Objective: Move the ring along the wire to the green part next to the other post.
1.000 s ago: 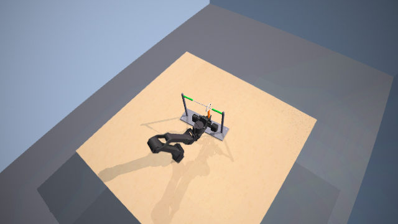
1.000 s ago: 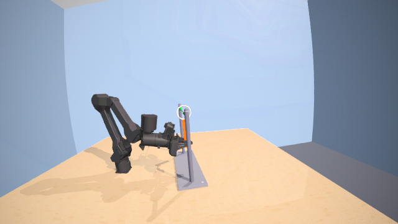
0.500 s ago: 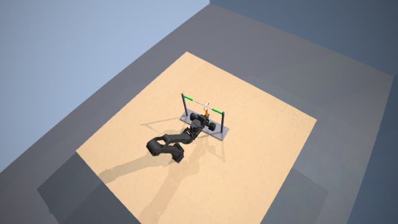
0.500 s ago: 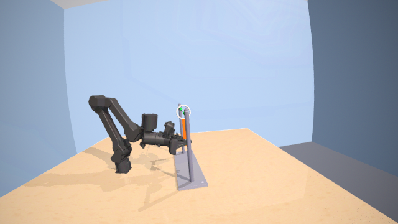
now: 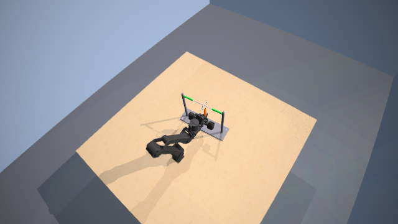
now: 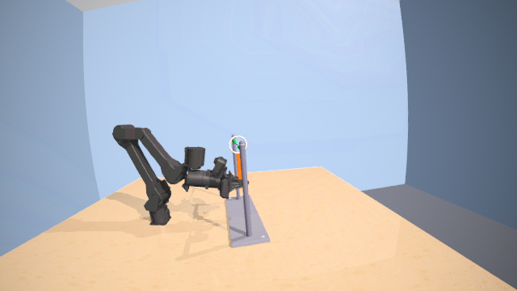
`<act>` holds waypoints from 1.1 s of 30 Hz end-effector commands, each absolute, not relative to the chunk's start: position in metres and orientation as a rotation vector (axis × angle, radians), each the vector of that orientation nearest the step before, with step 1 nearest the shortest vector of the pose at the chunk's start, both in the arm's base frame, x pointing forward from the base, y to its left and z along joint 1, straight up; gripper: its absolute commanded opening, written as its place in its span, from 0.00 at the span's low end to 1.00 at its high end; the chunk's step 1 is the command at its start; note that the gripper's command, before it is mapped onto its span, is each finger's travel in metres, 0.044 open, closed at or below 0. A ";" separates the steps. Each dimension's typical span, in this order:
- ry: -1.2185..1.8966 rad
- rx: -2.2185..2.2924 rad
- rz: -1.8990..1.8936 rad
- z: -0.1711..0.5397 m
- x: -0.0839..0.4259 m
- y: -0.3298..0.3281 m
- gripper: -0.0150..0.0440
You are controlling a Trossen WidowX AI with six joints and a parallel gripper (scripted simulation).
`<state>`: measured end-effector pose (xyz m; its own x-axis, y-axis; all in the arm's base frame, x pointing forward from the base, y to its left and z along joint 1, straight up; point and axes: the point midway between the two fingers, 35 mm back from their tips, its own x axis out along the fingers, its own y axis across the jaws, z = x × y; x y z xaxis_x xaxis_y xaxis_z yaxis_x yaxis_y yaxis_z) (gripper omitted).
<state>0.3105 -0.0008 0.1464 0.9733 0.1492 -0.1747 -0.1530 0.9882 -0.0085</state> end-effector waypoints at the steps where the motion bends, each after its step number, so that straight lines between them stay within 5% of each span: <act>1: 0.171 -0.042 0.159 0.147 0.310 0.002 0.00; 33: 0.175 -0.028 0.195 0.145 0.304 0.035 0.00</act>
